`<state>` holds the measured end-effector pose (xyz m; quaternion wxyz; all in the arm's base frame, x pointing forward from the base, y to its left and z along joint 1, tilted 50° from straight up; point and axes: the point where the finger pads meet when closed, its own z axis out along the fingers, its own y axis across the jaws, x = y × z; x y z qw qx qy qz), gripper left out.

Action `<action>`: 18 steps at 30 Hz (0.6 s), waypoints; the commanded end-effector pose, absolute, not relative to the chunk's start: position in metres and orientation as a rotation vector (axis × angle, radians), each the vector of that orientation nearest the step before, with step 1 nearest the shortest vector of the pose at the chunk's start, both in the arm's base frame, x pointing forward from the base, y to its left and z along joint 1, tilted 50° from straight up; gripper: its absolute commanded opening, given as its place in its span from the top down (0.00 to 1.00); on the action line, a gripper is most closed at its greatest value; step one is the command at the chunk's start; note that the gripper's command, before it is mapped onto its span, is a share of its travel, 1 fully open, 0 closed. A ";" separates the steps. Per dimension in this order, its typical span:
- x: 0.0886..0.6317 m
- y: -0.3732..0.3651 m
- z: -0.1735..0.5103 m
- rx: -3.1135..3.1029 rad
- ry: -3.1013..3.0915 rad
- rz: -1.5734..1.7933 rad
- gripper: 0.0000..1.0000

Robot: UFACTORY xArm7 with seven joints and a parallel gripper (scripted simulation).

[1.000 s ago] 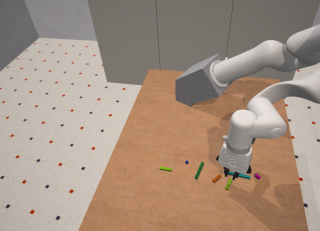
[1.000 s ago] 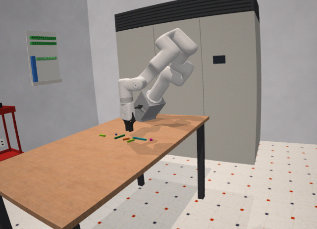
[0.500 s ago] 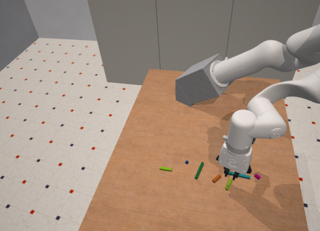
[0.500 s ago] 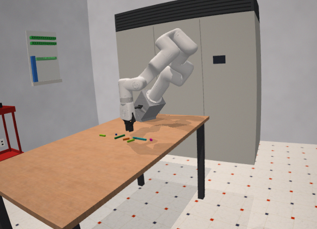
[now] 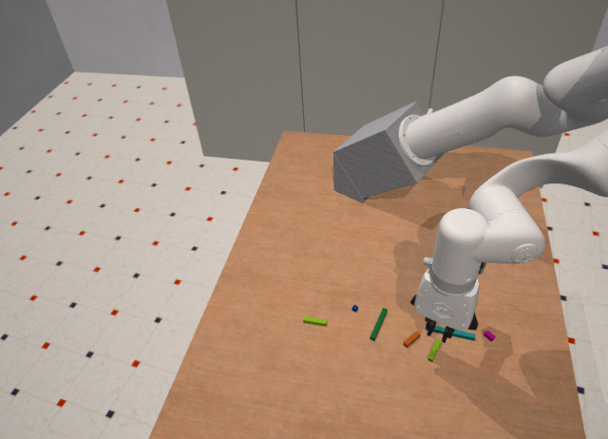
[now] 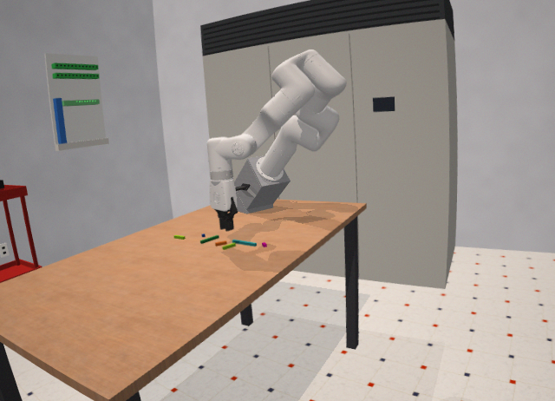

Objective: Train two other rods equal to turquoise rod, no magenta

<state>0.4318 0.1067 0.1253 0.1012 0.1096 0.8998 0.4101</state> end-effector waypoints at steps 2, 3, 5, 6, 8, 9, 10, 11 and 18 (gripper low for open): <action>0.433 0.105 0.126 0.326 2.655 1.210 0.76; 0.433 0.106 0.126 0.326 2.655 1.210 0.76; 0.433 0.106 0.126 0.326 2.654 1.210 0.76; 0.433 0.106 0.125 0.326 2.654 1.210 0.76; 0.433 0.107 0.125 0.326 2.654 1.210 0.76; 0.433 0.107 0.124 0.326 2.654 1.210 0.76; 0.434 0.108 0.124 0.326 2.654 1.210 0.76; 0.434 0.108 0.124 0.326 2.654 1.210 0.76; 0.435 0.112 0.120 0.326 2.654 1.210 0.76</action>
